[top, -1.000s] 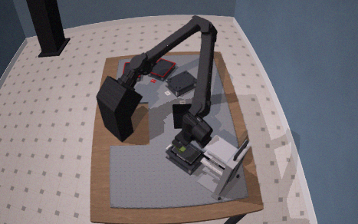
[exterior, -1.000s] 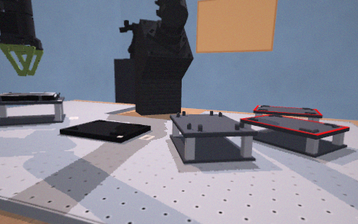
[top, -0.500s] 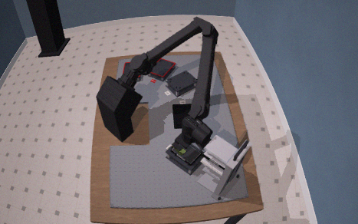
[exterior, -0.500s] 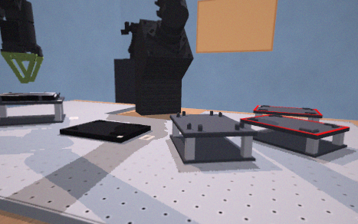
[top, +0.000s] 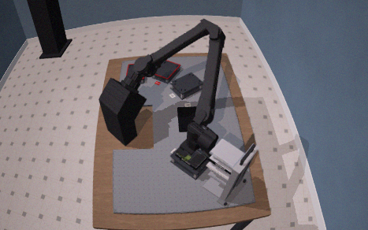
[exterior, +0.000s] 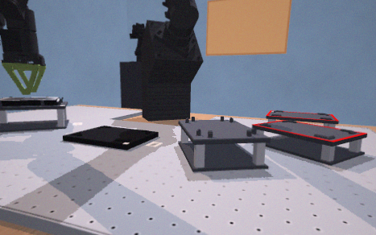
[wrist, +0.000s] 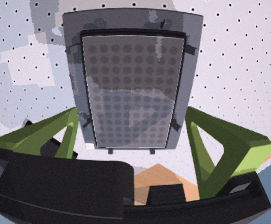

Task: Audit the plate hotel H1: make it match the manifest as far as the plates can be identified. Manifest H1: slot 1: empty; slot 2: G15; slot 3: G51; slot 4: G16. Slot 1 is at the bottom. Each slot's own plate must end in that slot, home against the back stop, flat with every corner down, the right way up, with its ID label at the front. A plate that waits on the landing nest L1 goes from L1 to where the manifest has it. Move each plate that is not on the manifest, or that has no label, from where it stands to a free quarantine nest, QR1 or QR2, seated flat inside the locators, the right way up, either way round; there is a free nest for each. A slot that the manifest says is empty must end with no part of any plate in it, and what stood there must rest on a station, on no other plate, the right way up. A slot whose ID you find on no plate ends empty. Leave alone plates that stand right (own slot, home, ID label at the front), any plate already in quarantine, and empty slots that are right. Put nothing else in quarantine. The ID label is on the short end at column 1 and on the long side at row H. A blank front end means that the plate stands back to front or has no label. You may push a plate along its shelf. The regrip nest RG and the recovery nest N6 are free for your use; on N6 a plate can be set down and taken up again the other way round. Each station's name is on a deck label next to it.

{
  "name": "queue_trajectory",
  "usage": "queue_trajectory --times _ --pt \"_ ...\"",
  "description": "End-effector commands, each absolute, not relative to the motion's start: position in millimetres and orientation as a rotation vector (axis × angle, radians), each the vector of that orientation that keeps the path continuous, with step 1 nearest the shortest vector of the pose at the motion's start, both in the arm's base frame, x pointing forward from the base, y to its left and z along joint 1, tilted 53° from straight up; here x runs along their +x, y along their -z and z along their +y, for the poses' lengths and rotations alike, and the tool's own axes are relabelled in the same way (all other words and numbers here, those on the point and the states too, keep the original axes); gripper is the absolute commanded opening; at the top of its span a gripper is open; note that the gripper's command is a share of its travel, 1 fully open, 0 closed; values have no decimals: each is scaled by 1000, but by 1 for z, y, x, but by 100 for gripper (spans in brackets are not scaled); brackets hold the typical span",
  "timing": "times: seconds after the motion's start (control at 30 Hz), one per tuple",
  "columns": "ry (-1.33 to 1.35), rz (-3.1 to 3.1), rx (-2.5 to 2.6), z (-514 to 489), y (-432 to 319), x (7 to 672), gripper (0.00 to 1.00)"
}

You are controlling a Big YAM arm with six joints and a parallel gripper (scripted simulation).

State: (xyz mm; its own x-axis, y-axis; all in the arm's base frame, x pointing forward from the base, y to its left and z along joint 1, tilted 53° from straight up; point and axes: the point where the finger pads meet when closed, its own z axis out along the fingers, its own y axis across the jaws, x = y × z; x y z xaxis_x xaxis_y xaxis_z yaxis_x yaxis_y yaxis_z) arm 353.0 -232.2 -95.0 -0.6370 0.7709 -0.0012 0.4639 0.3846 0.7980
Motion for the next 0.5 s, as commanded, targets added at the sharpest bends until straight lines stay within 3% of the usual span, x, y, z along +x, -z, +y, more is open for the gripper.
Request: queue_trajectory --times 0.0,0.47 --pt "-1131 2260 1096 -234 96 355 100" --pt "-1140 2269 1092 -221 108 366 100"
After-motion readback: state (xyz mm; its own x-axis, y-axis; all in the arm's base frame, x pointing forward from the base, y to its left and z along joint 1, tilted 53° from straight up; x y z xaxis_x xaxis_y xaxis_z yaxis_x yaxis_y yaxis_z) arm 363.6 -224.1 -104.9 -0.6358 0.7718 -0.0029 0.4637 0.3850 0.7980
